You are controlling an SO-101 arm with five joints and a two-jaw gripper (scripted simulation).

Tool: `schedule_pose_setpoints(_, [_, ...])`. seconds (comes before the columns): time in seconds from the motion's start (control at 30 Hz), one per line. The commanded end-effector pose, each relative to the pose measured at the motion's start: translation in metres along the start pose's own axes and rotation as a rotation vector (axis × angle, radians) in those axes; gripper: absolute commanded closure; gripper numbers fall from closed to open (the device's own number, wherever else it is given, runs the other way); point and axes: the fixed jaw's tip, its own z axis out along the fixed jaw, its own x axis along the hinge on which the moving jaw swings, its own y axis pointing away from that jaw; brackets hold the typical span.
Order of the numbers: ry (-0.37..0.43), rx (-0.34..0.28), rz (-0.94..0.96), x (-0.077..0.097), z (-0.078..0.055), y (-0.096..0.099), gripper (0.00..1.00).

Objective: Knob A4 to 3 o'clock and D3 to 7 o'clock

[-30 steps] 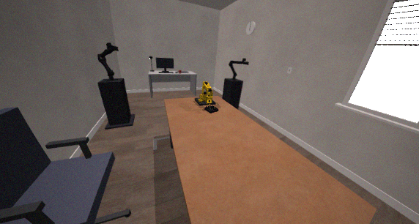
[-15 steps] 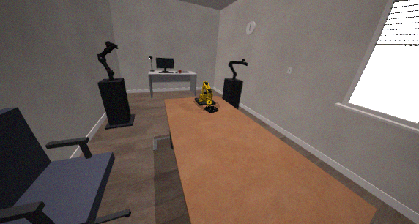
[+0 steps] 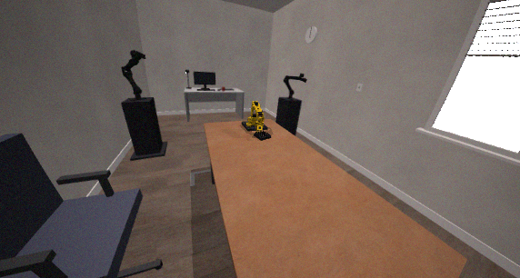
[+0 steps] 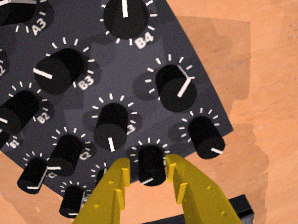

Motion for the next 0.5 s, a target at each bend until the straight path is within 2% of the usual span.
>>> schedule_pose_setpoints(0.0, [0.028, 0.008, 0.001, 0.0055, 0.0055, 0.0000, 0.90])
schedule_pose_setpoints(0.47, [0.028, 0.008, 0.001, 0.0092, 0.0104, -0.0011, 0.90])
